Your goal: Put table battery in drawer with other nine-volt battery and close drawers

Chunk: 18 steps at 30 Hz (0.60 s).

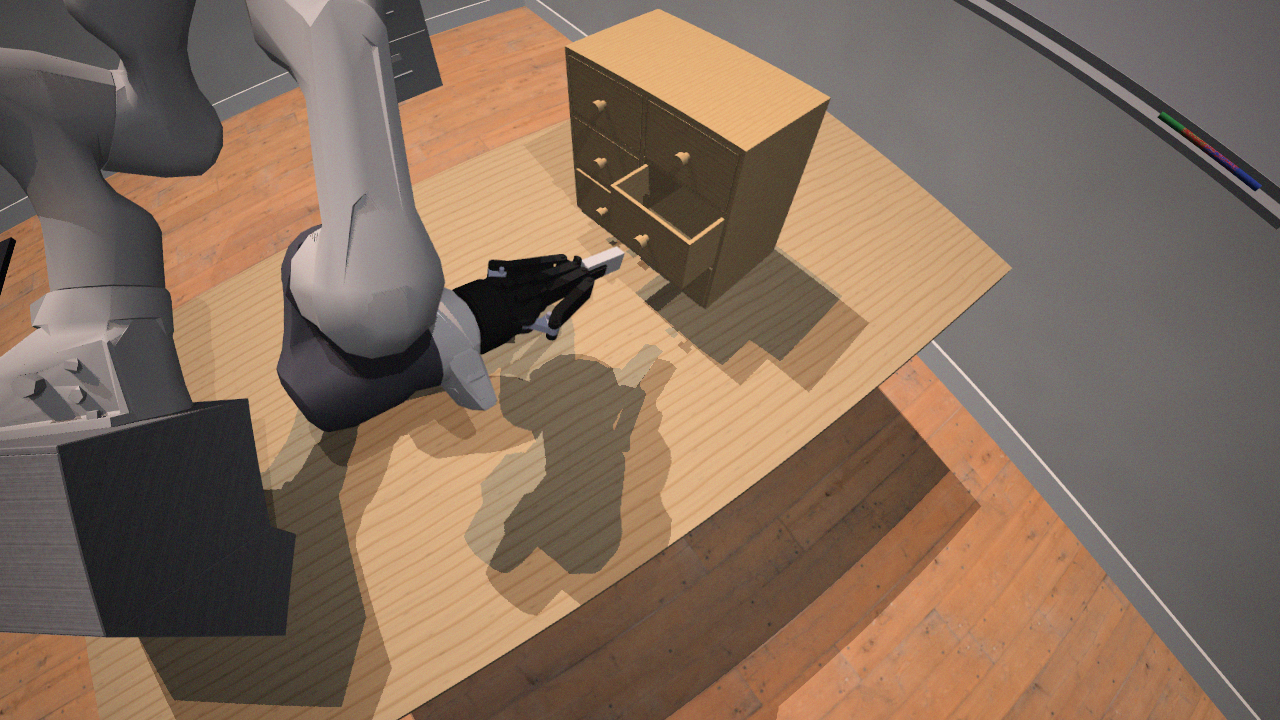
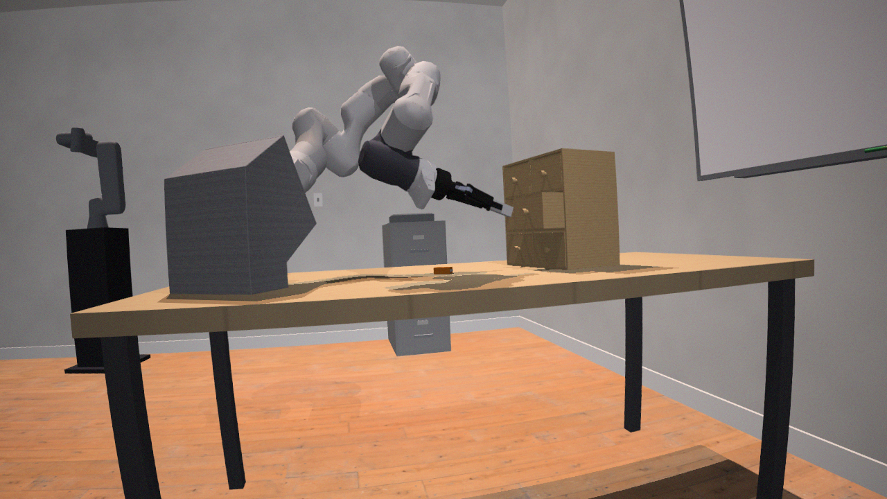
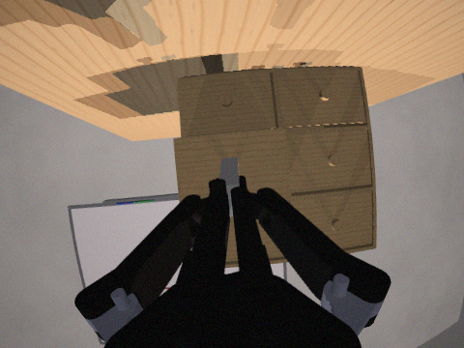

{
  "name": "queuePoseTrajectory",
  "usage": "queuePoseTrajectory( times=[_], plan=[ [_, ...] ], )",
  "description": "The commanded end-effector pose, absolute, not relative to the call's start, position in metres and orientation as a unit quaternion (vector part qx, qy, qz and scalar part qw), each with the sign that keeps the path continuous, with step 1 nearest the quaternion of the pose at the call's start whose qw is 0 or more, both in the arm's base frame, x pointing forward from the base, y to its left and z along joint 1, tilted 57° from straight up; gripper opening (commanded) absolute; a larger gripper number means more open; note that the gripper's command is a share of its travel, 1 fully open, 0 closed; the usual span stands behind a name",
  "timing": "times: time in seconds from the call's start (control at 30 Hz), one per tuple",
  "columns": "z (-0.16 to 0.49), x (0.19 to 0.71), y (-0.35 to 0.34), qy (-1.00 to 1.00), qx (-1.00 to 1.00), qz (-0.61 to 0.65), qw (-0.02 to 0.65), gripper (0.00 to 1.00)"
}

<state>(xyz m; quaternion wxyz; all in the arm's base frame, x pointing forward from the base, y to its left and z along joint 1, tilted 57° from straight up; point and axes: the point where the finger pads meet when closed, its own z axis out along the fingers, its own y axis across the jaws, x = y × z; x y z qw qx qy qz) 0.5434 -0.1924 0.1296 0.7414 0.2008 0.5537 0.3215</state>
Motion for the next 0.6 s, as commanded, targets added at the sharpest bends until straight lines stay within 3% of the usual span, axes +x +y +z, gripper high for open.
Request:
queuePoseTrajectory(
  times=[0.0,0.57],
  plan=[
    [0.131,0.547,-0.195,0.554,0.203,0.322,0.74,0.0],
    [0.14,0.562,-0.198,0.554,0.203,0.322,0.74,0.0]
  ],
)
